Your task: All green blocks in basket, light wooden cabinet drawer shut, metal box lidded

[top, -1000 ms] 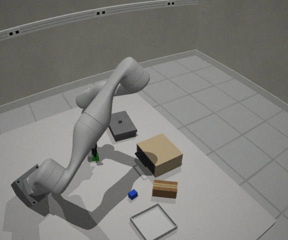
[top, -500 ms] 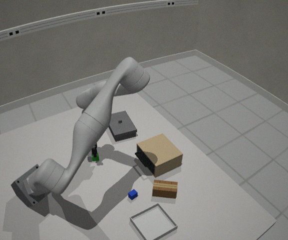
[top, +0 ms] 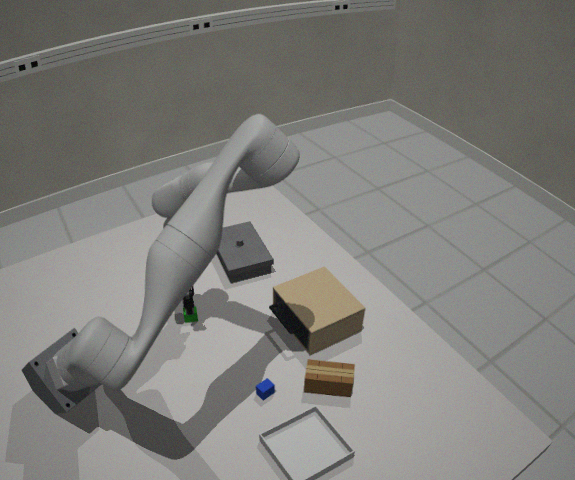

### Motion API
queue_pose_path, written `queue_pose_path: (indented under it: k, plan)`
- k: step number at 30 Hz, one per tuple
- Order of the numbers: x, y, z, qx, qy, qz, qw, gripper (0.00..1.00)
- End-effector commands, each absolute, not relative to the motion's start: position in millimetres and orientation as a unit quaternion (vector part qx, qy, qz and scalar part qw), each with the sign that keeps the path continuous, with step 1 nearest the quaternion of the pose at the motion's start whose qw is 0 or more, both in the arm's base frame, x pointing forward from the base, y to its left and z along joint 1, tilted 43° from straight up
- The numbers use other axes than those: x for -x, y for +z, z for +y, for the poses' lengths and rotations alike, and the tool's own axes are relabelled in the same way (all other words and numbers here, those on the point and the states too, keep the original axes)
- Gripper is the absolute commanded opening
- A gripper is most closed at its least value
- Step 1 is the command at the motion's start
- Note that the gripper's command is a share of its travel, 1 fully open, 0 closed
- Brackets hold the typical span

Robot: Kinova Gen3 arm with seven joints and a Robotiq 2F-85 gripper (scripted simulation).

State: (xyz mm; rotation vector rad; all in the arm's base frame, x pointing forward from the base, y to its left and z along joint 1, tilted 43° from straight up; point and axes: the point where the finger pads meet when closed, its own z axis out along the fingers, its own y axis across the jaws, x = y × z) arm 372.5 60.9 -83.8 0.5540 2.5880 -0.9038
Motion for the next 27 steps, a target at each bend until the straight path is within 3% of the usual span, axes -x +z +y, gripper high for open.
queue_pose_path:
  k: [1, 27]
  plan:
    - [-376.5, -83.0, 60.6, -0.191, -0.317, 0.912, 0.174, 0.65]
    - [-379.8, -102.0, 44.2, -0.190, -0.319, 0.912, 0.173, 0.65]
